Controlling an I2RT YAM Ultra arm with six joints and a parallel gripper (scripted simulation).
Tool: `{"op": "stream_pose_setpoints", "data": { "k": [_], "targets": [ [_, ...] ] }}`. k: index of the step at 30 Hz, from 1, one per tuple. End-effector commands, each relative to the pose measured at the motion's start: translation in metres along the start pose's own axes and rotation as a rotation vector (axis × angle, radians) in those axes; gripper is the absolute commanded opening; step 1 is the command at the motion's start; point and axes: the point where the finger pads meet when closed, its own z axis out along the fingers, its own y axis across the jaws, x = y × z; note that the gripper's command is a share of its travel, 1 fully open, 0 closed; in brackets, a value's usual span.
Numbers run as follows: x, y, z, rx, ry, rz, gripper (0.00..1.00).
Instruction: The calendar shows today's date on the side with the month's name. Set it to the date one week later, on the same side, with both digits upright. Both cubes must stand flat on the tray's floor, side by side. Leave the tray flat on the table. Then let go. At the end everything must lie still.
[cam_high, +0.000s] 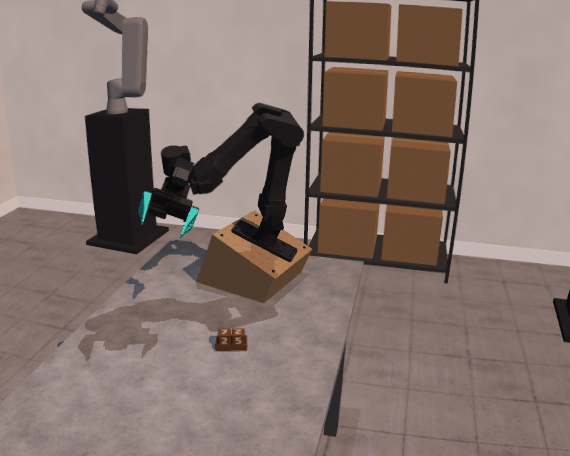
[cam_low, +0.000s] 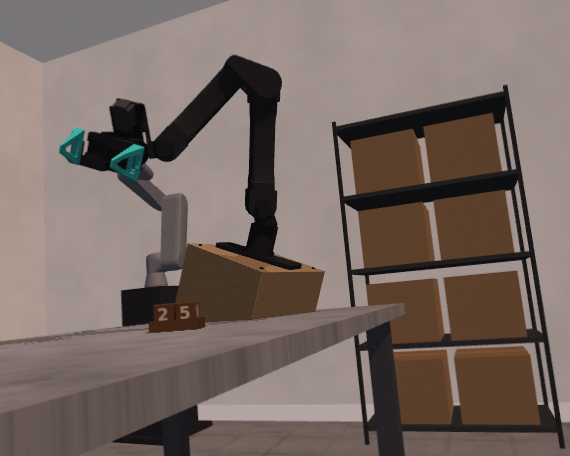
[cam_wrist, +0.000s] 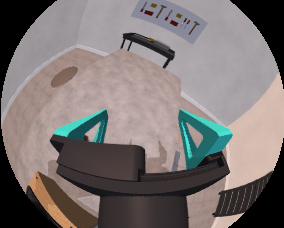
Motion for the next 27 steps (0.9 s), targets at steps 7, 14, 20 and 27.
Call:
{"op": "stream_pose_setpoints", "data": {
  "k": [7, 14, 20, 27],
  "targets": [
    [-0.003, -0.002, -0.001, 0.004, -0.004, -0.011, 1.00],
    [-0.003, -0.002, -0.001, 0.004, -0.004, -0.011, 1.00],
    [-0.006, -0.003, 0.000, 0.007, -0.005, -0.010, 1.00],
    [0.004, -0.001, 0.025, 0.000, 0.076, 0.249, 1.00]
  ]
}}
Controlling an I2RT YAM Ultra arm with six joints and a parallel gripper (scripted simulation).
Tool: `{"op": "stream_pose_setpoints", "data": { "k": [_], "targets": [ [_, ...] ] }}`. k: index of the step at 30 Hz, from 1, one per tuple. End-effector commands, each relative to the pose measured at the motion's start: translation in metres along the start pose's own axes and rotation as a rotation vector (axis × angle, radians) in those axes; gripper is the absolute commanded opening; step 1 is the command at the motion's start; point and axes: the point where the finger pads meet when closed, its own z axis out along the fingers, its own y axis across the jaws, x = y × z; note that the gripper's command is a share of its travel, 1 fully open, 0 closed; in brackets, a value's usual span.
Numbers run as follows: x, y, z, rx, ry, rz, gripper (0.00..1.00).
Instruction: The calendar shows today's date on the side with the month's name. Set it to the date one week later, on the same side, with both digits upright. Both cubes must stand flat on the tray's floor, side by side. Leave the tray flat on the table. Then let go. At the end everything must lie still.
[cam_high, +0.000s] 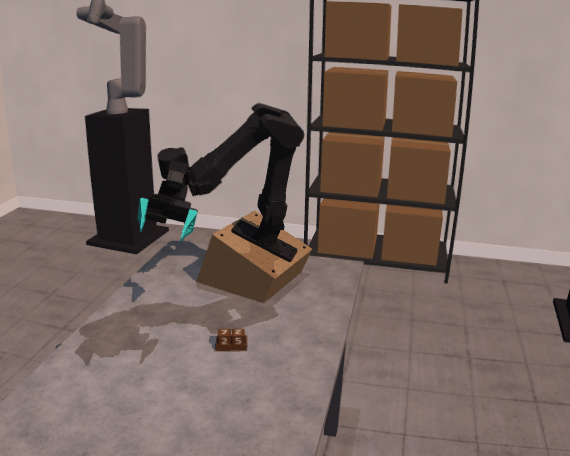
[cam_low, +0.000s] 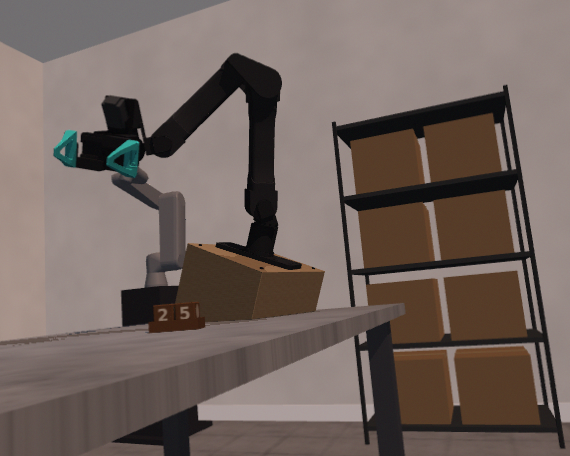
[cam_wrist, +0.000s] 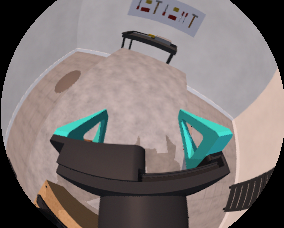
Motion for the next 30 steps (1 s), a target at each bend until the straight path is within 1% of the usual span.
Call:
{"op": "stream_pose_setpoints", "data": {
  "k": [1, 2, 4, 7, 8, 12, 18, 22, 24, 25, 28, 29, 30],
  "targets": [
    [0.005, -0.003, 0.009, 0.019, 0.052, 0.170, 1.00],
    [0.005, -0.003, 0.009, 0.019, 0.053, 0.174, 1.00],
    [0.009, -0.001, 0.017, 0.020, 0.081, 0.250, 1.00],
    [0.009, -0.001, 0.017, 0.020, 0.082, 0.252, 1.00],
    [0.013, 0.002, 0.025, 0.023, 0.117, 0.338, 1.00],
    [0.019, 0.007, 0.037, 0.031, 0.175, 0.470, 1.00],
    [0.028, 0.016, 0.050, 0.048, 0.252, 0.623, 1.00],
    [0.035, 0.026, 0.060, 0.071, 0.326, 0.753, 1.00],
    [0.035, 0.026, 0.060, 0.071, 0.326, 0.753, 1.00],
    [0.040, 0.032, 0.065, 0.086, 0.368, 0.820, 1.00],
    [0.045, 0.041, 0.070, 0.110, 0.425, 0.906, 1.00],
    [0.046, 0.042, 0.071, 0.113, 0.432, 0.915, 1.00],
    [0.048, 0.046, 0.073, 0.127, 0.460, 0.956, 1.00]
  ]
}}
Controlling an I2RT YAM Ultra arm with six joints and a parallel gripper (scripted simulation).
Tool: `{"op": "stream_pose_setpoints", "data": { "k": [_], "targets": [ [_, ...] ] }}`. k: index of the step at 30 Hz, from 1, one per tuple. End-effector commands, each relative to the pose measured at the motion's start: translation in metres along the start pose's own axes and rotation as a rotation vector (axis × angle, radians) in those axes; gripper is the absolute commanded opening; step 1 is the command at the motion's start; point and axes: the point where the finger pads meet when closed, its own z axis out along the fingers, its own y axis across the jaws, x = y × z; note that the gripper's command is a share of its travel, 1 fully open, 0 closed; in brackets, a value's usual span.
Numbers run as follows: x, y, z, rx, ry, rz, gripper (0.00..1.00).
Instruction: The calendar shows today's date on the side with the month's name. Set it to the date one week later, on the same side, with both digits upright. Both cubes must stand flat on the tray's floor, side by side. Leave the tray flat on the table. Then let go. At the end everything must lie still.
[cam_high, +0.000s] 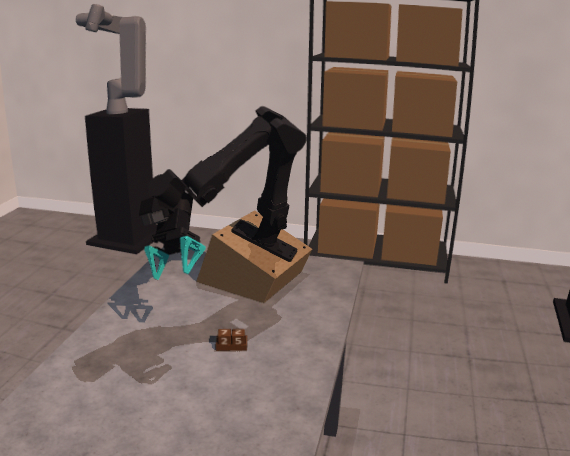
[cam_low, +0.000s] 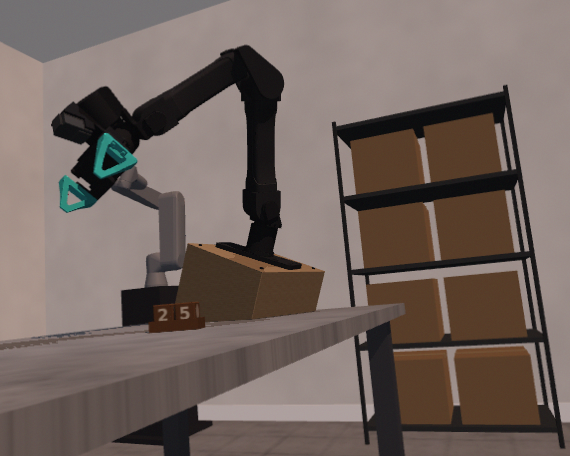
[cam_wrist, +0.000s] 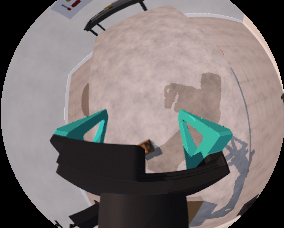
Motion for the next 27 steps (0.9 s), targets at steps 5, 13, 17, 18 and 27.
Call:
{"op": "stream_pose_setpoints", "data": {
  "k": [5, 13, 17, 18, 27],
  "targets": [
    [0.022, 0.002, 0.009, 0.114, 0.117, 0.264, 1.00],
    [0.046, 0.012, 0.018, 0.222, 0.220, 0.443, 1.00],
    [0.062, 0.019, 0.021, 0.304, 0.280, 0.546, 1.00],
    [0.065, 0.020, 0.021, 0.323, 0.292, 0.568, 1.00],
    [0.095, 0.034, 0.017, 0.498, 0.381, 0.726, 1.00]
  ]
}}
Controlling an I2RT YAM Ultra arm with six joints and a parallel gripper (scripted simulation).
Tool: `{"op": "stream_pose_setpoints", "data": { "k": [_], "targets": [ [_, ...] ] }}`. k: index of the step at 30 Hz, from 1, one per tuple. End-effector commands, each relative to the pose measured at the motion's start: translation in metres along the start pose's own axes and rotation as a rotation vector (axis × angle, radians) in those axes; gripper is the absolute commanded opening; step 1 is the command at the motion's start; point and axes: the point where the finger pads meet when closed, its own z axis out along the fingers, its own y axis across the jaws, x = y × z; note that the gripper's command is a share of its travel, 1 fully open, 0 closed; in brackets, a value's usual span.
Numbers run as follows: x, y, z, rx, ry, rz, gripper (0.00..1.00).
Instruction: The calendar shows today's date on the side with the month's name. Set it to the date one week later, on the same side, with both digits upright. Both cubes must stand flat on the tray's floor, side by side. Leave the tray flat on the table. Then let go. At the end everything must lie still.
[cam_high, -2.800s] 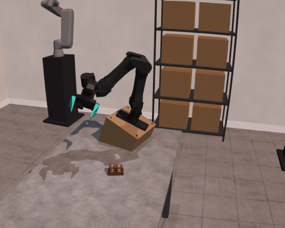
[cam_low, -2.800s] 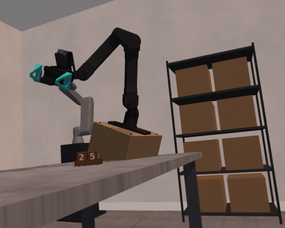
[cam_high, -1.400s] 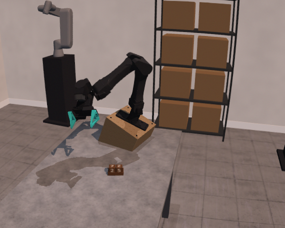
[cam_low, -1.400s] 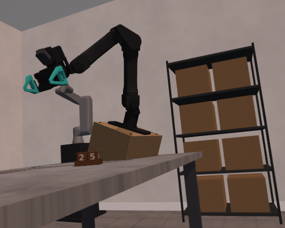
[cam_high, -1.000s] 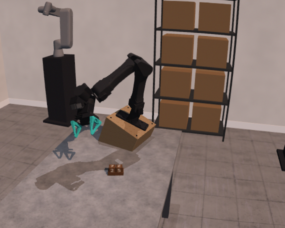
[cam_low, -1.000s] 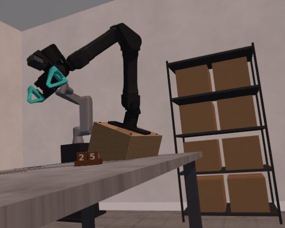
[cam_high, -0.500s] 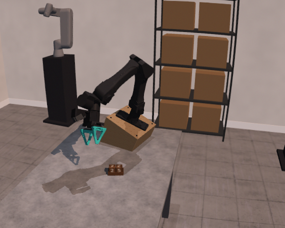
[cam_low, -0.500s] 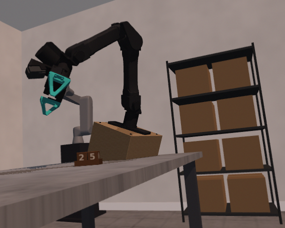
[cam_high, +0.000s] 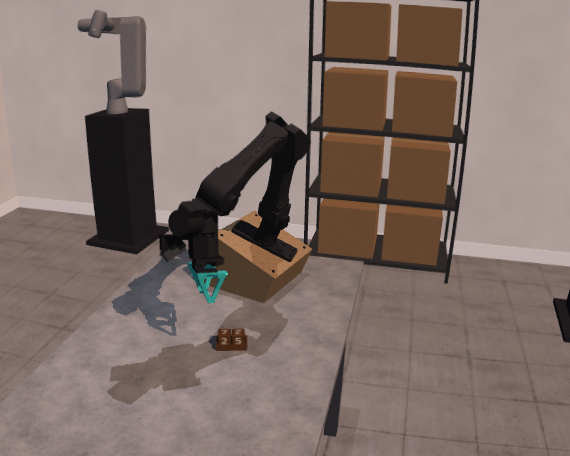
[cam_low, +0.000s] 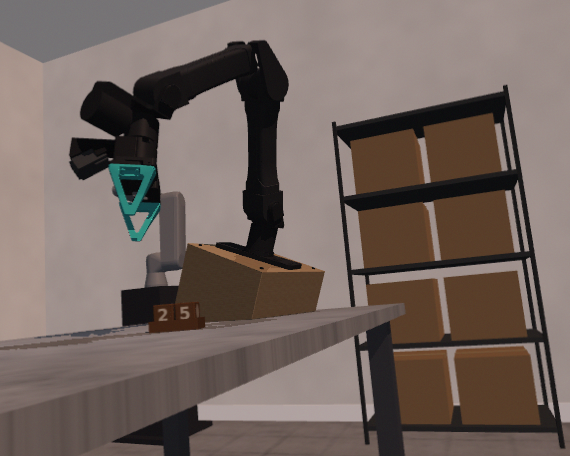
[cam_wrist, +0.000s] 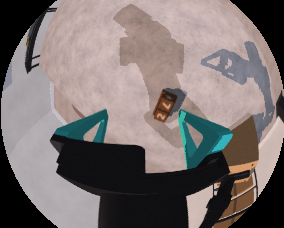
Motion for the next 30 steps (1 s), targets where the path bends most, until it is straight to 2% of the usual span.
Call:
{"op": "stream_pose_setpoints", "data": {
  "k": [1, 2, 4, 6, 9, 30],
  "targets": [
    [0.006, -0.012, -0.007, 0.072, 0.006, 0.102, 1.00],
    [0.006, -0.012, -0.006, 0.075, 0.007, 0.104, 1.00],
    [0.021, -0.016, -0.006, 0.159, 0.026, 0.179, 1.00],
    [0.032, -0.019, -0.007, 0.219, 0.035, 0.228, 1.00],
    [0.040, -0.021, -0.008, 0.265, 0.039, 0.263, 1.00],
    [0.041, -0.022, -0.009, 0.273, 0.040, 0.267, 1.00]
  ]
}}
